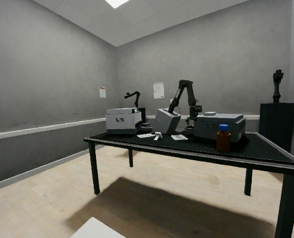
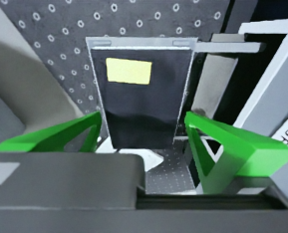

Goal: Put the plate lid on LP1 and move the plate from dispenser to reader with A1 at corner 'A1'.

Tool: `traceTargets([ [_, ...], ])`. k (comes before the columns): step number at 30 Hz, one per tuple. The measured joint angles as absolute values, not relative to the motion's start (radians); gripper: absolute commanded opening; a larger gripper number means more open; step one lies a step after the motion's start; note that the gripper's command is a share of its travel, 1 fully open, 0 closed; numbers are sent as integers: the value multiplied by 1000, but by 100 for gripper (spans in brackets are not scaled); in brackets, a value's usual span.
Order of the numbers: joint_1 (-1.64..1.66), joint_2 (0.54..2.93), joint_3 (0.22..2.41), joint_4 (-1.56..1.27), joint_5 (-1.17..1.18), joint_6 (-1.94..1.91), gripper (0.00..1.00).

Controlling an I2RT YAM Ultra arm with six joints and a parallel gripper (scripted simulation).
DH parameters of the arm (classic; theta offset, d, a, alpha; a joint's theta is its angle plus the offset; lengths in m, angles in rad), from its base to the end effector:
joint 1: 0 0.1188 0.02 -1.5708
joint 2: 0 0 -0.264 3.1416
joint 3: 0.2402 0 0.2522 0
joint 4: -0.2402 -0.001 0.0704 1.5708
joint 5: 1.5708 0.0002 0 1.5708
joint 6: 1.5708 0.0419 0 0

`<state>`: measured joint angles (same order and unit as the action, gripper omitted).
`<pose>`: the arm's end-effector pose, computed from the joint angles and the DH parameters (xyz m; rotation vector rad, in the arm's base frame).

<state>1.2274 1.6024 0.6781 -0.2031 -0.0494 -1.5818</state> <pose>0.0886 0.2569 0.1218 -2.6616 0.4313 -0.0416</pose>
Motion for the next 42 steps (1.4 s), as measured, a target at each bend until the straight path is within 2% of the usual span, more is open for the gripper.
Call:
traceTargets([
  [42, 1227, 1647, 678, -162, -49, -1580, 100],
])
